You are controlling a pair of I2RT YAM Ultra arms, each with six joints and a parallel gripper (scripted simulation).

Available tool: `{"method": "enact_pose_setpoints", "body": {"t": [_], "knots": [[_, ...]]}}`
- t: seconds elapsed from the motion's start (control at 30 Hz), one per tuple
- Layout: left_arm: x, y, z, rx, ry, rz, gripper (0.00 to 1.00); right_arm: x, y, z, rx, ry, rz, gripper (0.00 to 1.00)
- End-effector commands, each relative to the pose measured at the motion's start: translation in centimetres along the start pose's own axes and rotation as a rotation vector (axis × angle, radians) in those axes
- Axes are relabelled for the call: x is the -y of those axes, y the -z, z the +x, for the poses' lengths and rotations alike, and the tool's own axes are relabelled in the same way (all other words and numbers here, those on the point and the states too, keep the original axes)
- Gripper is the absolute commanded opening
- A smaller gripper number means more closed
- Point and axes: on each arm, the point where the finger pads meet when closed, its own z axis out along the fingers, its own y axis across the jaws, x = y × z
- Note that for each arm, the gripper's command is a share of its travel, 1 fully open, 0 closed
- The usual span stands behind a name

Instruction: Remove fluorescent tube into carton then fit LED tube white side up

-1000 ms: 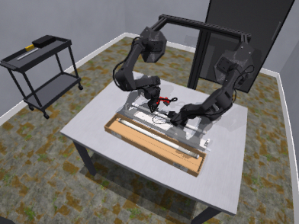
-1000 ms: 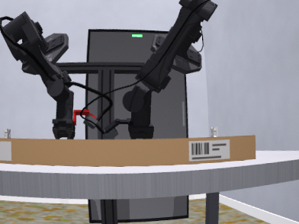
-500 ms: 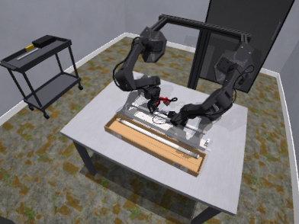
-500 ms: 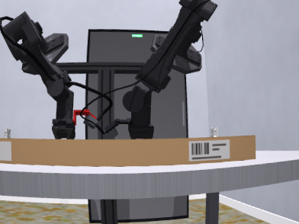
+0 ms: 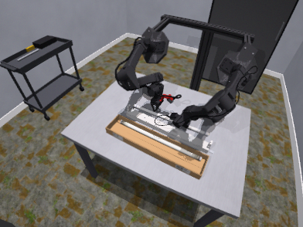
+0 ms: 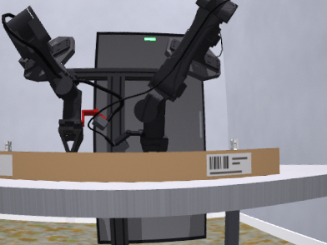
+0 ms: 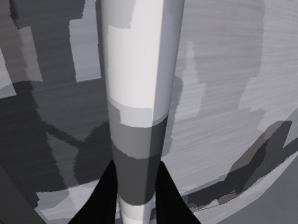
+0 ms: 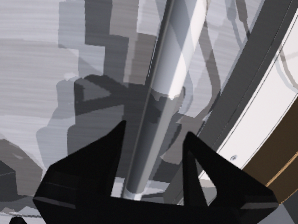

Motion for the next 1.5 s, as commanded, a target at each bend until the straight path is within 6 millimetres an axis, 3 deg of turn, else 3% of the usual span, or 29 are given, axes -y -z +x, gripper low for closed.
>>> {"method": "enact_pose_setpoints", "body": {"t": [0.0,0.13,0.23,0.3,0.4,0.5,0.6,0.67,0.7,0.73,0.9,1.07,1.13,1.27,1.3,1.4,1.47], "knots": [[0.2,0.8,-1.1,0.032,-0.028,-0.002,0.11,1.7,1.8,0.3,-0.008,-0.038,0.039,0.49],[0.2,0.8,-1.1,0.032,-0.028,-0.002,0.11,1.2,3.2,0.2,-0.003,-0.030,0.028,0.49],[0.2,0.8,-1.1,0.032,-0.028,-0.002,0.11,-1.7,2.8,-0.5,0.032,0.030,-0.039,0.49],[0.2,0.8,-1.1,0.032,-0.028,-0.002,0.11,-2.2,2.4,0.1,0.017,0.025,-0.048,0.49],[0.2,0.8,-1.1,0.032,-0.028,-0.002,0.11,-1.0,2.1,-0.6,0.027,0.023,-0.023,0.49],[0.2,0.8,-1.1,0.032,-0.028,-0.002,0.11,-1.0,2.2,-0.6,0.027,0.017,-0.023,0.49],[0.2,0.8,-1.1,0.032,-0.028,-0.002,0.11,0.3,1.4,0.0,0.009,0.002,0.001,0.49],[0.2,0.8,-1.1,0.032,-0.028,-0.002,0.11,0.7,2.1,-0.7,0.028,-0.001,0.009,0.49],[0.2,0.8,-1.1,0.032,-0.028,-0.002,0.11,2.5,1.5,-1.0,0.028,-0.031,0.032,0.49],[0.2,0.8,-1.1,0.032,-0.028,-0.002,0.11,1.3,1.4,-1.2,0.035,-0.015,-0.012,0.49],[0.2,0.8,-1.1,0.032,-0.028,-0.002,0.11,-1.1,0.4,-1.3,0.039,0.004,-0.181,0.49],[0.2,0.8,-1.1,0.032,-0.028,-0.002,0.11,-0.3,-0.2,-1.4,0.039,-0.018,-0.220,0.49],[0.2,0.8,-1.1,0.032,-0.028,-0.002,0.11,-0.3,0.2,-2.4,0.060,0.000,-0.274,0.49],[0.2,0.8,-1.1,0.032,-0.028,-0.002,0.11,-0.7,0.0,-1.7,0.045,0.001,-0.350,0.49],[0.2,0.8,-1.1,0.032,-0.028,-0.002,0.11,0.8,-0.5,-1.5,0.041,-0.025,-0.322,0.49],[0.2,0.8,-1.1,0.032,-0.028,-0.002,0.11,1.3,-0.2,-1.5,0.041,-0.028,-0.375,0.49],[0.2,0.8,-1.1,0.032,-0.028,-0.002,0.11,0.4,0.2,-1.7,0.045,-0.006,-0.418,0.49]]}}
